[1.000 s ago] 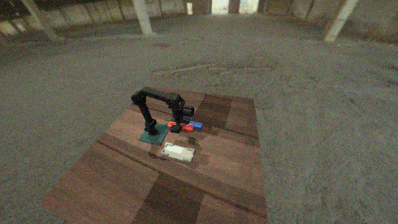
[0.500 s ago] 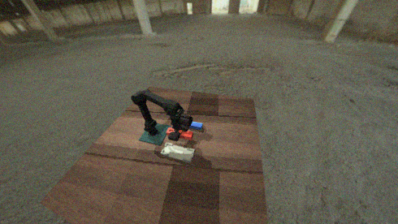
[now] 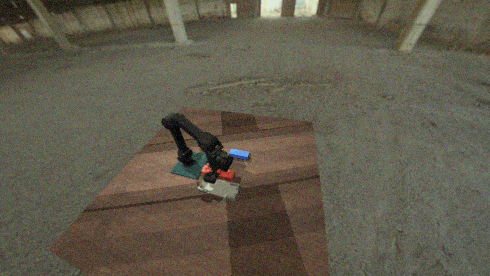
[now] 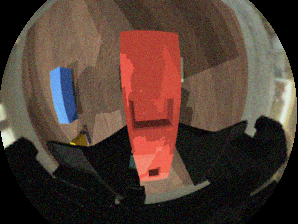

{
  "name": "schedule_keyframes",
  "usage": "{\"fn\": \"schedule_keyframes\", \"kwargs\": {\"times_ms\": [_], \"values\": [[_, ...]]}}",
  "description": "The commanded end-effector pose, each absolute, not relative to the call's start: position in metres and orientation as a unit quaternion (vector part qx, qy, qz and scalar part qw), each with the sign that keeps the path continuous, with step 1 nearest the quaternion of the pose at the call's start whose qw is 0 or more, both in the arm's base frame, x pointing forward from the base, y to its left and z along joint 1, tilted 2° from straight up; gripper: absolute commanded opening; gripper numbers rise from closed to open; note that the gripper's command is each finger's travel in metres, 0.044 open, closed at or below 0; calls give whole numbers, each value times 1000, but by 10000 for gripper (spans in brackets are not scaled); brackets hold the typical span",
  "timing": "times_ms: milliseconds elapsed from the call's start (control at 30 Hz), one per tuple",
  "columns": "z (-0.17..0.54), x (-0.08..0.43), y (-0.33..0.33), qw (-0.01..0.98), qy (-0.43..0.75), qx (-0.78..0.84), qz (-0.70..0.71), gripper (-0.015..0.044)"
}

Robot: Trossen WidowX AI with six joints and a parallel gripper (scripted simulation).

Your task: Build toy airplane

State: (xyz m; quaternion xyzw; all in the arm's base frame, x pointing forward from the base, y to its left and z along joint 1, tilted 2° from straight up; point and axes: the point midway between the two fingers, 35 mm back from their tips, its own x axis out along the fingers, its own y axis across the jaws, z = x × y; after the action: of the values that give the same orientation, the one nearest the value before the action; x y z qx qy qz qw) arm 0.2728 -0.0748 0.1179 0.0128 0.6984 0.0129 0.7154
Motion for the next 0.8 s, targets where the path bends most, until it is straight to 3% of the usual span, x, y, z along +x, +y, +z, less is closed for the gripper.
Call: {"fn": "schedule_keyframes", "kwargs": {"times_ms": [0,233,500,767], "values": [[109,269,-88,713,701,11,10,0],[99,264,-102,713,701,13,8,0],[99,264,-102,713,701,13,8,196],[99,264,-102,713,701,13,8,196]]}}
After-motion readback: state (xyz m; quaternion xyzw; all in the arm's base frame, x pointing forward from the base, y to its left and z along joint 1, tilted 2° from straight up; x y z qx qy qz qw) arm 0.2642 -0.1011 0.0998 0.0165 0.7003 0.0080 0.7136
